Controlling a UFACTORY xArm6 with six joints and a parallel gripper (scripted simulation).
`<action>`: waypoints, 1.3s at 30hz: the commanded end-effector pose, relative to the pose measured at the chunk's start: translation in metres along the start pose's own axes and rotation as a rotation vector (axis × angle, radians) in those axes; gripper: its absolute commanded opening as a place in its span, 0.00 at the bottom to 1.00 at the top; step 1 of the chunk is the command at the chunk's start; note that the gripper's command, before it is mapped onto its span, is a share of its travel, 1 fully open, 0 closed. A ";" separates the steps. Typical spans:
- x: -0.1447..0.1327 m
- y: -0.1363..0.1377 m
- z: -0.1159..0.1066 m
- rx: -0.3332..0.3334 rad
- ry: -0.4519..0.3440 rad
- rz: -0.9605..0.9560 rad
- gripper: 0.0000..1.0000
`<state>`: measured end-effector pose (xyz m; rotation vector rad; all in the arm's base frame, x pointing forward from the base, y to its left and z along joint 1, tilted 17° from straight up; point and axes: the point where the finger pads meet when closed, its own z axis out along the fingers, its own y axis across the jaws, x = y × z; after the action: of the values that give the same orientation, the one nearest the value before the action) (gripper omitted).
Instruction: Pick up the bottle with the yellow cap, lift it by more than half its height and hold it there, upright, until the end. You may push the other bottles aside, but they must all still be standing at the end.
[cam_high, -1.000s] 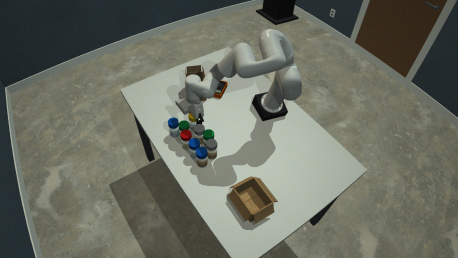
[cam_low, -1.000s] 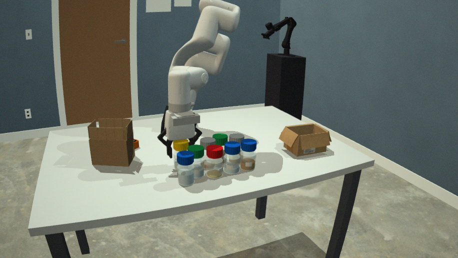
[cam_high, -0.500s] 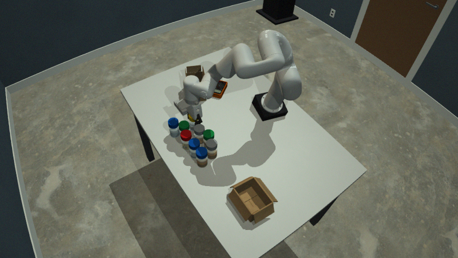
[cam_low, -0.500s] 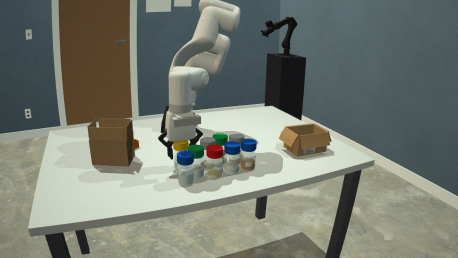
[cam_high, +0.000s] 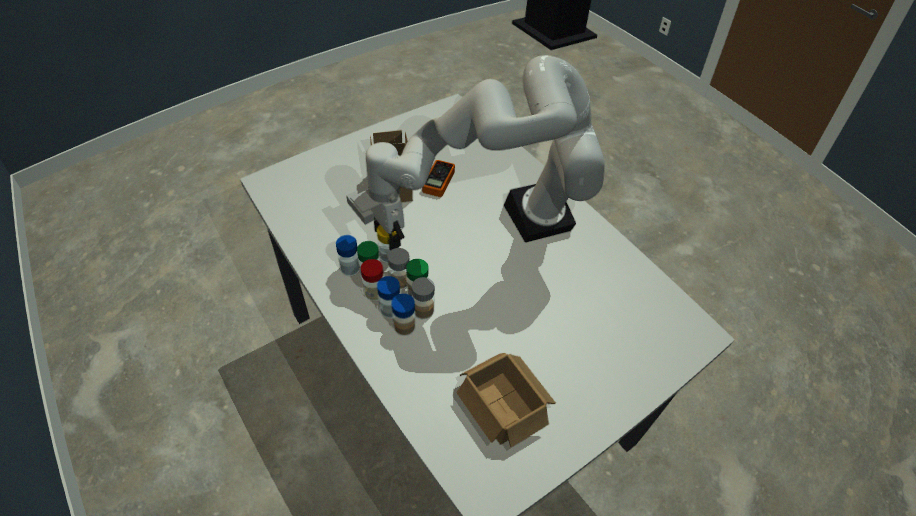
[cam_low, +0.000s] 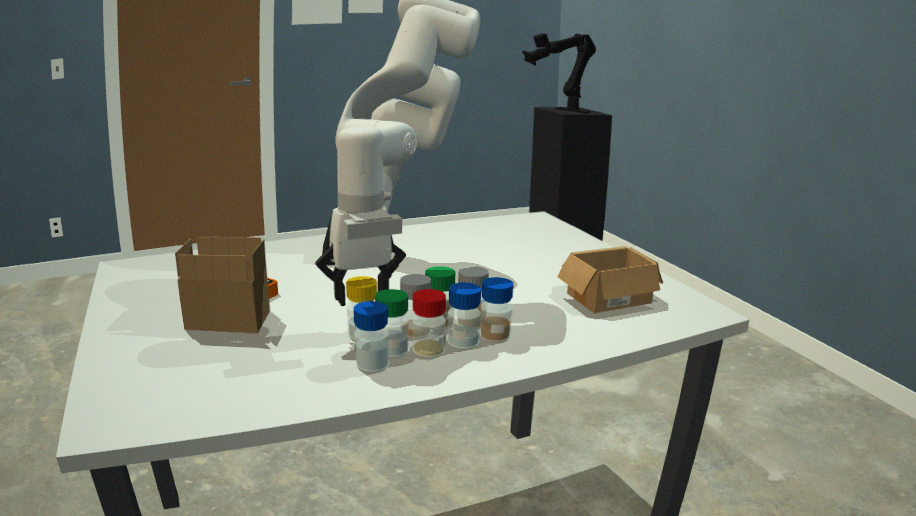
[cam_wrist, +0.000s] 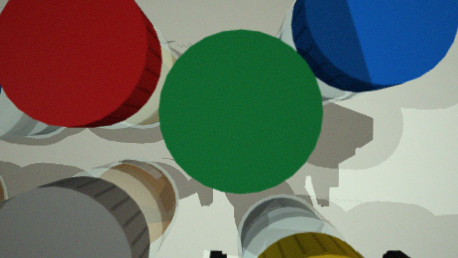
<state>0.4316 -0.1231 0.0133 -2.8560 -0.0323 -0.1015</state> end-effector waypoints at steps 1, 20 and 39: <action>0.001 0.000 -0.002 -0.001 0.003 0.000 0.79; 0.001 0.000 -0.009 -0.001 0.003 0.000 0.00; 0.001 0.000 -0.009 -0.001 0.003 -0.001 0.00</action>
<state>0.4305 -0.1252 0.0210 -2.8556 -0.0325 -0.1001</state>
